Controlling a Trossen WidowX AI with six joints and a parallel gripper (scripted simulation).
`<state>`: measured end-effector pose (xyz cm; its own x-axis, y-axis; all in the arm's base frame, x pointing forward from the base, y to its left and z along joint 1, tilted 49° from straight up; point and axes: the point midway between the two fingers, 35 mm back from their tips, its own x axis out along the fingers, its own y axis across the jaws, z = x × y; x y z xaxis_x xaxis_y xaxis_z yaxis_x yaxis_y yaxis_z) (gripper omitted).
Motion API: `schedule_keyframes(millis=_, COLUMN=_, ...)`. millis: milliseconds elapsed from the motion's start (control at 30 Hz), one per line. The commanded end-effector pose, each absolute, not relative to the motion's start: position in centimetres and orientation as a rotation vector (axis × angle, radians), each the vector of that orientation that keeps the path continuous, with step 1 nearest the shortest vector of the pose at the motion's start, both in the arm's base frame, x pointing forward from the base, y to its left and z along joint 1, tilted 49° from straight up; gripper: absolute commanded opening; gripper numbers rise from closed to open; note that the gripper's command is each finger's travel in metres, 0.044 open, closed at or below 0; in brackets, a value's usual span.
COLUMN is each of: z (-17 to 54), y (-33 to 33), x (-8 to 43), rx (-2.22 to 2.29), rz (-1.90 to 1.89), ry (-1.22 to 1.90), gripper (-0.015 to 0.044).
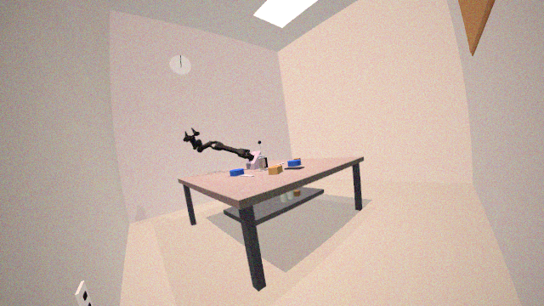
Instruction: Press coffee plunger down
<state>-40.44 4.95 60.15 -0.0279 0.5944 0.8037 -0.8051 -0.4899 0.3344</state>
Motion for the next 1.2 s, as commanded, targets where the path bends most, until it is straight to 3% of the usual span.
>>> schedule_keyframes(millis=0, z=60.2, y=4.8, x=-40.5, rx=1.194, rz=1.723, ry=-0.258, gripper=0.0426)
schedule_keyframes(millis=200, z=60.4, y=1.1, x=-41.5, rx=1.202, rz=1.862, ry=-0.195, gripper=0.044)
schedule_keyframes(millis=600, z=59.9, y=-17.1, x=-41.1, rx=1.176, rz=2.467, ry=0.036, gripper=0.044)
schedule_keyframes(millis=1167, z=55.2, y=-39.7, x=-27.5, rx=0.95, rz=3.296, ry=0.345, gripper=0.044)
